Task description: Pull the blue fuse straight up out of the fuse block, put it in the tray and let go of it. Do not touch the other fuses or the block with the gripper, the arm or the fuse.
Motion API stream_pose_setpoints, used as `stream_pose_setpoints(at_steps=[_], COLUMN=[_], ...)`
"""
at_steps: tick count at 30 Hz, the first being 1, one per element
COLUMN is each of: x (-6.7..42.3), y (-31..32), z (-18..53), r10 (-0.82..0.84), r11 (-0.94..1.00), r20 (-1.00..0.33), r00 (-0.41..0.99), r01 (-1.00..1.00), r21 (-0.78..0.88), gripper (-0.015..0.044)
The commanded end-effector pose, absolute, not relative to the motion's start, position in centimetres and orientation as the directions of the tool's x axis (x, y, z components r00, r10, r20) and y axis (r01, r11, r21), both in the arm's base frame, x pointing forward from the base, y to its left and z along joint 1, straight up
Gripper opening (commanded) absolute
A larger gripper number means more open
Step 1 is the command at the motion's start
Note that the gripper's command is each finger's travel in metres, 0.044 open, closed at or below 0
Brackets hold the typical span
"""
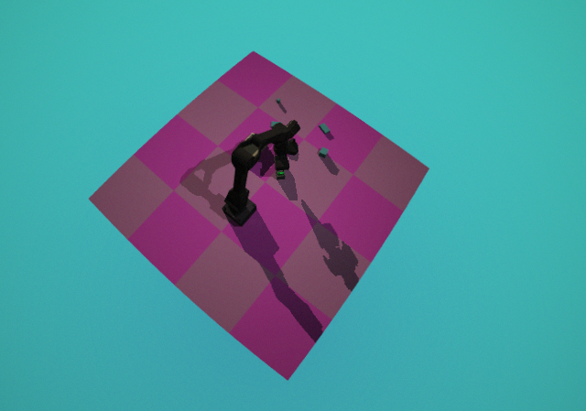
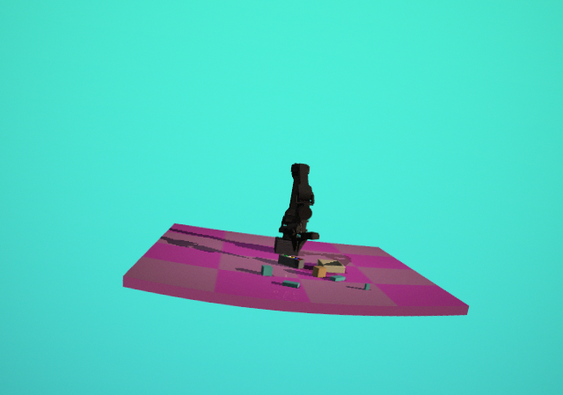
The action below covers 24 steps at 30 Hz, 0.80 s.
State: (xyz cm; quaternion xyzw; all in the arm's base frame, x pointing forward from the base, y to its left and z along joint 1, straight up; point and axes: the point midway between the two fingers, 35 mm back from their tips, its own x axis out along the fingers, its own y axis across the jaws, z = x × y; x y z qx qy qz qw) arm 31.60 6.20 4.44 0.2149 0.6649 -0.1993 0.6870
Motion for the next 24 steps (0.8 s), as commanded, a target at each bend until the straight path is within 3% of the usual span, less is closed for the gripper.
stream_pose_setpoints(at_steps=[1,24], x=[31.4,31.4], y=[6.1,6.2], z=[3.8,1.8], r10=[0.005,0.005], r11=[0.831,0.831], r20=[-1.000,-1.000], r00=[0.029,0.028], r01=[0.556,0.556], r21=[0.020,0.020], gripper=[0.0073,0.0073])
